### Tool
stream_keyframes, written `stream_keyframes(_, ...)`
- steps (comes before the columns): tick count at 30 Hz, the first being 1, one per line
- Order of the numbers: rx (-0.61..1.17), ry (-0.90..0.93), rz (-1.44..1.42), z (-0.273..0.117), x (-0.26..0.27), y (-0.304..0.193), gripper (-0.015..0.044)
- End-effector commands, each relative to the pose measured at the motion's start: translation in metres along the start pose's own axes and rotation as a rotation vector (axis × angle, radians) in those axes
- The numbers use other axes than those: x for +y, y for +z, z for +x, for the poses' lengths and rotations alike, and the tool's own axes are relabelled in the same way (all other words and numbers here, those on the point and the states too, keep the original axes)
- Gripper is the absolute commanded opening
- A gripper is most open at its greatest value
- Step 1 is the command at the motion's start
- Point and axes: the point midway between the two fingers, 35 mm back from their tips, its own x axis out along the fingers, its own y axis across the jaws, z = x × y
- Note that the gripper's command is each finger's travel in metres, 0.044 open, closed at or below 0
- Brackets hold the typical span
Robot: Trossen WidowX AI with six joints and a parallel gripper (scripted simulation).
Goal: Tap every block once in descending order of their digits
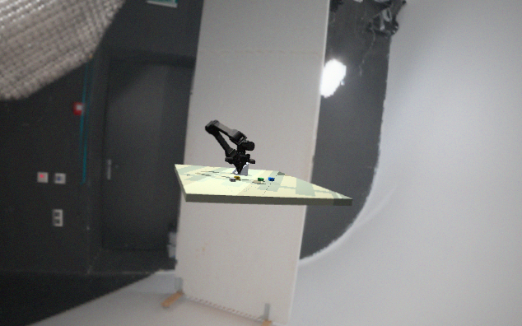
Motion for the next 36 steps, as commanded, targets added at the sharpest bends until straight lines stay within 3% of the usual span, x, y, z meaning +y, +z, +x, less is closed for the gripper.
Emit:
stream_keyframes(1, 0.007, -0.007, -0.007, 0.008, 0.0, -0.003, 0.002)
stream_keyframes(16, 0.007, -0.008, -0.007, 0.022, -0.001, -0.003, 0.002)
stream_keyframes(25, 0.007, -0.005, -0.008, -0.017, 0.0, -0.002, 0.002)
stream_keyframes(31, 0.008, -0.004, -0.008, -0.087, 0.001, -0.002, 0.002)
stream_keyframes(36, 0.008, -0.003, -0.009, -0.09, 0.011, 0.001, 0.002)
